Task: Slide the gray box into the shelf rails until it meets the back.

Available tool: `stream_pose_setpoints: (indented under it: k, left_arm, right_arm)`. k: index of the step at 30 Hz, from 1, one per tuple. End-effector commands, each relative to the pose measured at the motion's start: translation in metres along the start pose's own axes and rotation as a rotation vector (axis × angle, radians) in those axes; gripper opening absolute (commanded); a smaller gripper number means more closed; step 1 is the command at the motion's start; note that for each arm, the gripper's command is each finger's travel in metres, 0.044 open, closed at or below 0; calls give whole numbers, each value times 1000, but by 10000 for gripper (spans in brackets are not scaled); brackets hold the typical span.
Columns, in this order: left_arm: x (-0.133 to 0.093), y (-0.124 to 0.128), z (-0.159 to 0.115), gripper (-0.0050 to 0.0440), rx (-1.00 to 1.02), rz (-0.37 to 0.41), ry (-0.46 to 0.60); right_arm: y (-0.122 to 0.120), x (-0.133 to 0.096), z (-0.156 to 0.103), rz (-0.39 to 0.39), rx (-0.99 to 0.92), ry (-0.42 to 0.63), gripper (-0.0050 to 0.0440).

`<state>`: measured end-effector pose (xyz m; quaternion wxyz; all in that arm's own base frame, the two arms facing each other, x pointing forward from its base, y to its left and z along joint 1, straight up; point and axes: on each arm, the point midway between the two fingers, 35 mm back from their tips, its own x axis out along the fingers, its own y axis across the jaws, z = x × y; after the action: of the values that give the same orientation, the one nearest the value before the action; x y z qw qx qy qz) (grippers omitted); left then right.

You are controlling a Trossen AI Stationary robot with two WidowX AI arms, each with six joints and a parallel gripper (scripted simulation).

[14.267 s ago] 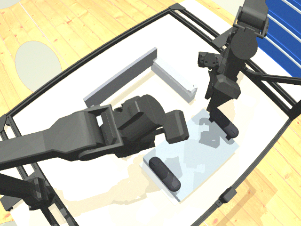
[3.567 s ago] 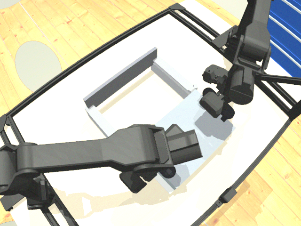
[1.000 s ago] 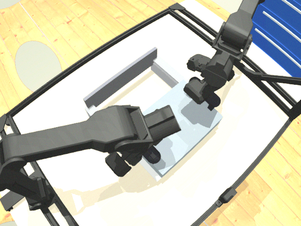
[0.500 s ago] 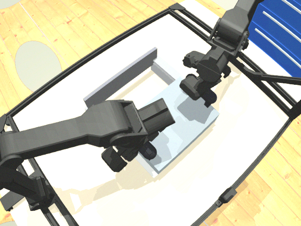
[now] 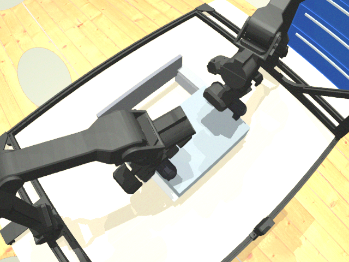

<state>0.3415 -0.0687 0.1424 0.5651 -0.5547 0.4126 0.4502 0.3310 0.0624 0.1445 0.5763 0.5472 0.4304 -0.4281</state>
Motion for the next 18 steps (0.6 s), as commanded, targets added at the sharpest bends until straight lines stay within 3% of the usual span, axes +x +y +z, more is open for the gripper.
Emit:
stream_pose_setpoints:
  k: [1,18]
  left_arm:
    - [-11,-5,4,0,-1,-42,9]
    - [-10,-4,21,0,-1,-42,9]
  right_arm:
    - [3,-9,5,35,-5,-3,0]
    - [3,-9,22,35,-6,-3,0]
